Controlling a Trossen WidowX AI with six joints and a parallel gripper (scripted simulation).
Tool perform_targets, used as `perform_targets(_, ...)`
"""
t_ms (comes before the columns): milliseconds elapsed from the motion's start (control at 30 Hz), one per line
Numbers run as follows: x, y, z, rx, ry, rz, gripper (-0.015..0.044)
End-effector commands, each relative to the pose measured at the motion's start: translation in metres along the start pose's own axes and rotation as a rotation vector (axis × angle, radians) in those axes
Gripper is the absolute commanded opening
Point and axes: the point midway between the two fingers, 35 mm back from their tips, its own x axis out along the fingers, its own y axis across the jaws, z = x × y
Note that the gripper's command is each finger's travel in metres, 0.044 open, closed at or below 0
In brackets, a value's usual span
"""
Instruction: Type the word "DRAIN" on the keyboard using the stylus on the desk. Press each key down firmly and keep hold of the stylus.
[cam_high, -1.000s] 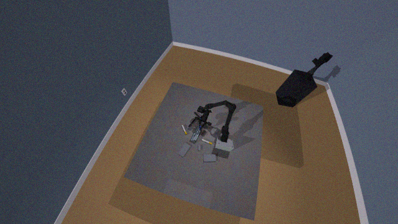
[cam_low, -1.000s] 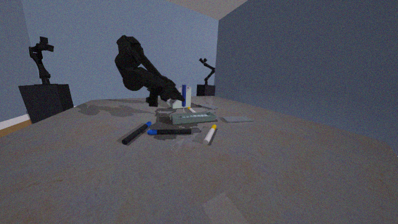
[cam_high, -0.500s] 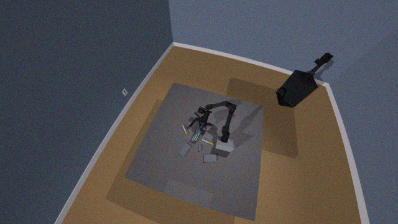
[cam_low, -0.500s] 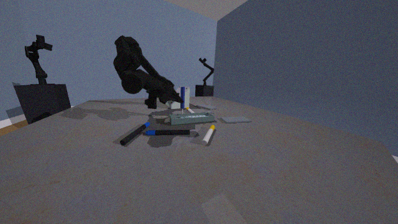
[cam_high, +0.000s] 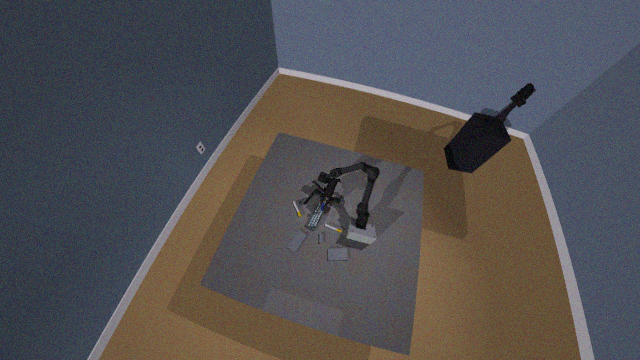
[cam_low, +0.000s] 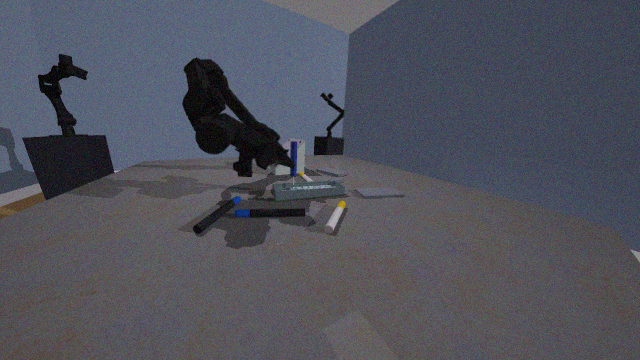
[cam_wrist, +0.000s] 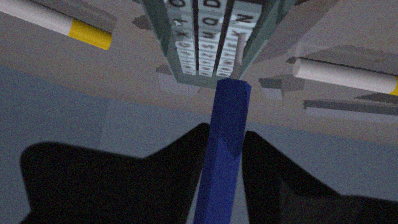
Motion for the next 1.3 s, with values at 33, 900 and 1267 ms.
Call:
perform_targets(33, 0.004, -0.001, 0.002, 0.001, 0.006, -0.008, 0.0081)
perform_targets(900, 0.008, -0.001, 0.009, 0.001, 0.005, -0.008, 0.0081)
perform_targets(1267, 0.008, -0.001, 0.009, 0.001, 0.005, -0.008, 0.0081)
